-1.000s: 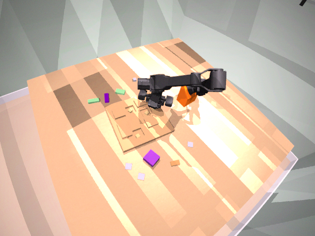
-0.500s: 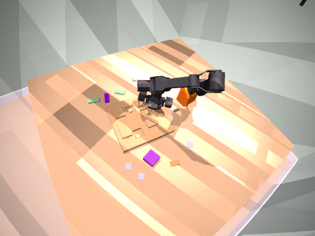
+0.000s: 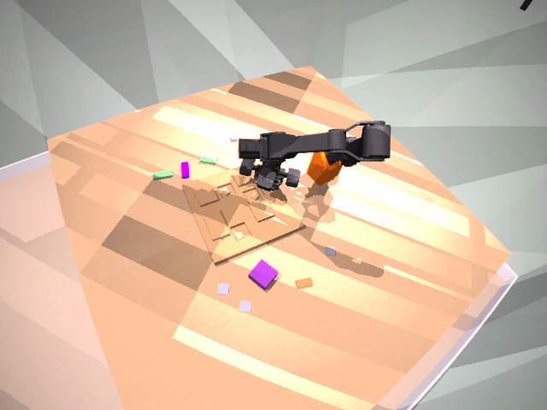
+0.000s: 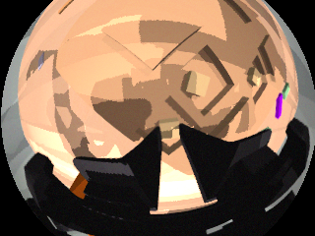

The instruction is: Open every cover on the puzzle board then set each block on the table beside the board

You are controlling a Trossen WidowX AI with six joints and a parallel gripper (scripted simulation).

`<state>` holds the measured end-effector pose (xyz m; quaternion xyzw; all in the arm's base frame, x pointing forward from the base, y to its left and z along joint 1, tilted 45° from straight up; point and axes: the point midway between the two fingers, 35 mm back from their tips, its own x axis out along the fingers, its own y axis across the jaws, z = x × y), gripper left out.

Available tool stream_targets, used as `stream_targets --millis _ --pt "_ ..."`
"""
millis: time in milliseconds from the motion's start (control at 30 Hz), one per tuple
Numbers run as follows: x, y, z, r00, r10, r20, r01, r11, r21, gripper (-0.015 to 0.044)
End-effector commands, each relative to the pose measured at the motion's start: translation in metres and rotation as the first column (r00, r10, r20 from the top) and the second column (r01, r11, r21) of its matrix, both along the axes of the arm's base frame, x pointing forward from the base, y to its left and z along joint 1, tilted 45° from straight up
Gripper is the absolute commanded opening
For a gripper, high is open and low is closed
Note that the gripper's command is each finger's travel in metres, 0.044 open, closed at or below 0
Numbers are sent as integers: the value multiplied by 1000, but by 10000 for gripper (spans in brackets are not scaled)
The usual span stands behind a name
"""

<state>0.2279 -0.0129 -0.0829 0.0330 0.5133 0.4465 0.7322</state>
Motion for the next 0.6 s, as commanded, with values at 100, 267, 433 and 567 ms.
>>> stream_targets --millis 100,267,433,567 --pt "0 -5 5 1000 1 1 -1 1000 -1 80" --pt "0 -10 9 1000 0 0 0 1000 -1 80" --pt "0 -14 13 1000 0 -1 0 1000 -1 80" --pt "-1 -18 17 1000 0 -1 0 1000 -1 80"
